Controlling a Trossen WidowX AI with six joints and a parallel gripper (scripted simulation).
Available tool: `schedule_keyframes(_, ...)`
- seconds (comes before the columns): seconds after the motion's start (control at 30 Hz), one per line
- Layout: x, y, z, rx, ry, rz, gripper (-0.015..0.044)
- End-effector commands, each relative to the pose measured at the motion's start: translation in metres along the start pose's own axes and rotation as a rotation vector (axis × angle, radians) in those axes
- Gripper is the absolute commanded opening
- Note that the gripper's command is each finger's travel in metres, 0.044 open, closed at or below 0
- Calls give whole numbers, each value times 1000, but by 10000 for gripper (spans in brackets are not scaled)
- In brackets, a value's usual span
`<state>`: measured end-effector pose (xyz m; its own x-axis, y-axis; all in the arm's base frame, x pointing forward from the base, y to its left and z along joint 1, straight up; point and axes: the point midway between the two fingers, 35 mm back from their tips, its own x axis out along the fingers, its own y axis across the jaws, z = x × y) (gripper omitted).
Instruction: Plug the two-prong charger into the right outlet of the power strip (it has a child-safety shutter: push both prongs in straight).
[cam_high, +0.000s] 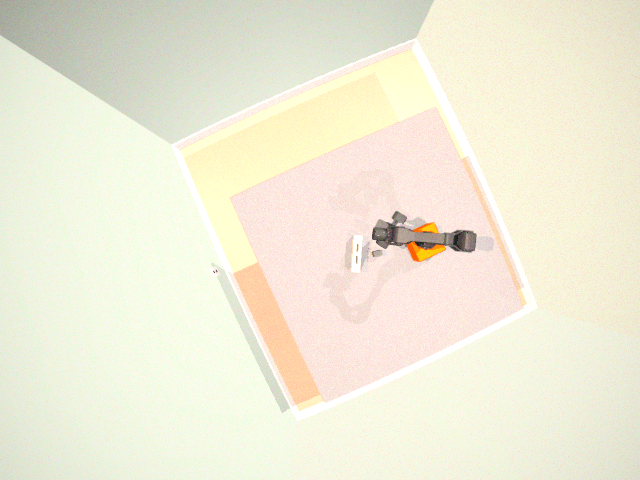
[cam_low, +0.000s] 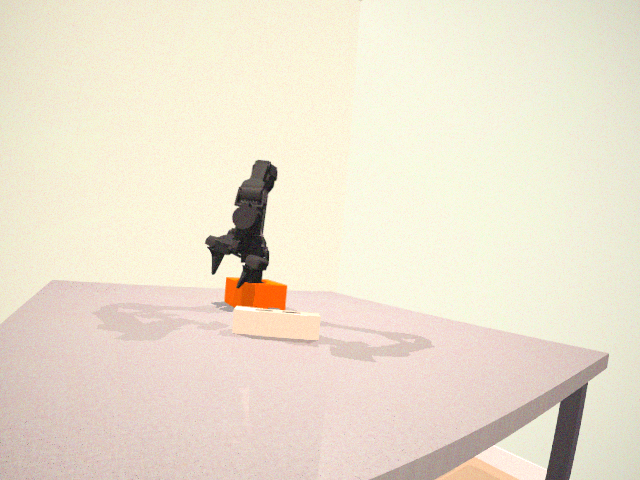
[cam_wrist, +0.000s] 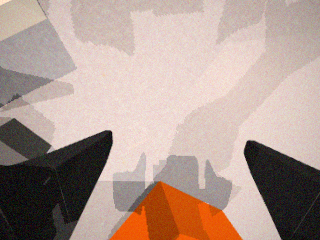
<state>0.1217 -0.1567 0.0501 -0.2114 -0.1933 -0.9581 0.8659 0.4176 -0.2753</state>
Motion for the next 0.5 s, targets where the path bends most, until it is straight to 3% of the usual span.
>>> schedule_keyframes(0.0, -1, 18, 0, -99, 1, 37, 440)
schedule_keyframes(0.47, -7, 73, -11, -408, 4, 144, 440)
